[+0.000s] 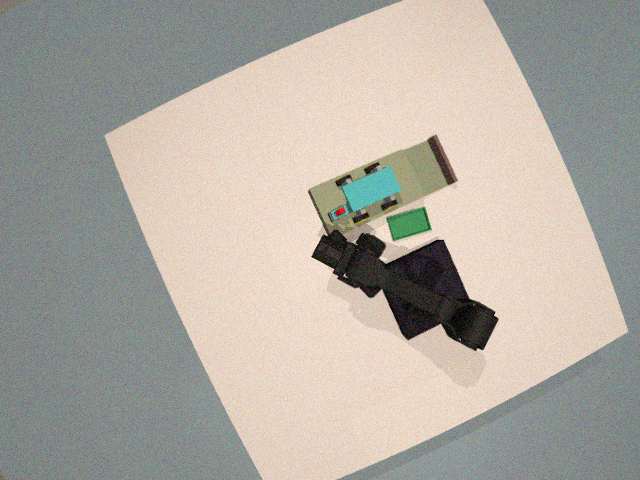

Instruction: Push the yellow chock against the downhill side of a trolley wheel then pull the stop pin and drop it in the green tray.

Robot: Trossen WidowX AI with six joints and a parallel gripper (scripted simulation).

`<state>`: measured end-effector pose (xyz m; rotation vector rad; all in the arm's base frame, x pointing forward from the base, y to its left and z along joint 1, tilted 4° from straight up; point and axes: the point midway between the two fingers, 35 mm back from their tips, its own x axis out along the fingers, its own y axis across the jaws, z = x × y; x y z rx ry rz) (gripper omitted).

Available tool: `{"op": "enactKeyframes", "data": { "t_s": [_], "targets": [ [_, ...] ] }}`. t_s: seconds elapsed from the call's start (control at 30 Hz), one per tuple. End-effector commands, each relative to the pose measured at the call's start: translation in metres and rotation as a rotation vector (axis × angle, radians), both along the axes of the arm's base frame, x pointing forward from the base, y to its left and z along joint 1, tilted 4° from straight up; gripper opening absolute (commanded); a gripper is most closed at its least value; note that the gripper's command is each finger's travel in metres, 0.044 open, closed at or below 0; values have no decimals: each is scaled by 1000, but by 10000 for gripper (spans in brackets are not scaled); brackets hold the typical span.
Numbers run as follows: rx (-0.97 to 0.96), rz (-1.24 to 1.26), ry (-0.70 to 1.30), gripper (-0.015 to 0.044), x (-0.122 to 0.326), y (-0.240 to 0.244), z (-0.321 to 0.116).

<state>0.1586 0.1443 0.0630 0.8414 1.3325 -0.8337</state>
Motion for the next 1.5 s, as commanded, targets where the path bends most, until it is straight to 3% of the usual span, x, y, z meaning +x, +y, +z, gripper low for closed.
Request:
{"op": "enactKeyframes", "data": {
  "t_s": [0.0, 1.47],
  "targets": [
    [-8, 4, 13, 190, -2, -2, -14],
    [-9, 4, 13, 190, 0, -4, -62]
  ]
}}
